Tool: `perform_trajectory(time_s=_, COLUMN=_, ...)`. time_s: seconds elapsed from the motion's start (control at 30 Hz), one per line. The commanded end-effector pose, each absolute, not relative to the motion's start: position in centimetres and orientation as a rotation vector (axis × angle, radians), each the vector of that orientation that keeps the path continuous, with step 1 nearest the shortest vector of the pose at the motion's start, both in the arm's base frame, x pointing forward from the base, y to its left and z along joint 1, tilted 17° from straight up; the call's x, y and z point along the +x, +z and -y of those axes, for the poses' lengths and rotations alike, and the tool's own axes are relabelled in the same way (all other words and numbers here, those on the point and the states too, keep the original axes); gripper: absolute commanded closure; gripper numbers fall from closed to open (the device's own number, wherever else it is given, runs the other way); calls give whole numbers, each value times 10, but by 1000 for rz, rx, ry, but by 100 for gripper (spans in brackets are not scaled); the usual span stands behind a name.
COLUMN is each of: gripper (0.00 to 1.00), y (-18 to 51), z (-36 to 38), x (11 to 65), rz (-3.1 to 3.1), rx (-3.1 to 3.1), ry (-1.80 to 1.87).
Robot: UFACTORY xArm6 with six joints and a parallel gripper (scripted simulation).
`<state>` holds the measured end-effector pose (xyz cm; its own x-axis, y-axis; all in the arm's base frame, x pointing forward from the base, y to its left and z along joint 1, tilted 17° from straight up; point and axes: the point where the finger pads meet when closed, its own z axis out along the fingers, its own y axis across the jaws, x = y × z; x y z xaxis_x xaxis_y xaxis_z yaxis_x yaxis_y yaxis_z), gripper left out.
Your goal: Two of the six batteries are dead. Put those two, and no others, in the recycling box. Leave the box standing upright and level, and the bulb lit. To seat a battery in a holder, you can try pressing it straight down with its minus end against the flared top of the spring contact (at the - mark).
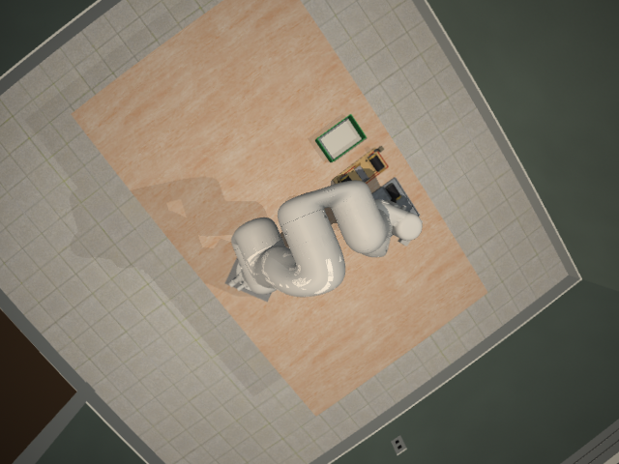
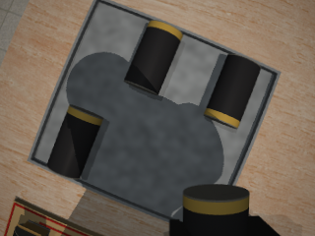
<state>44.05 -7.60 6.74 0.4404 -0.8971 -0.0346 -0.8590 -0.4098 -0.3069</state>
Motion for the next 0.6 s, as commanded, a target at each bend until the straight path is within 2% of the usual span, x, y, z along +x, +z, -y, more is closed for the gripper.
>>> perform_trajectory(time_s=0.0, gripper=72, y=69, z=76, x=442, rz=-1667, rx=-2335, ry=-168)
perform_trajectory(time_s=0.57, gripper=72, y=69, z=76, x=442, rz=-1902, rx=-2137, ry=-125)
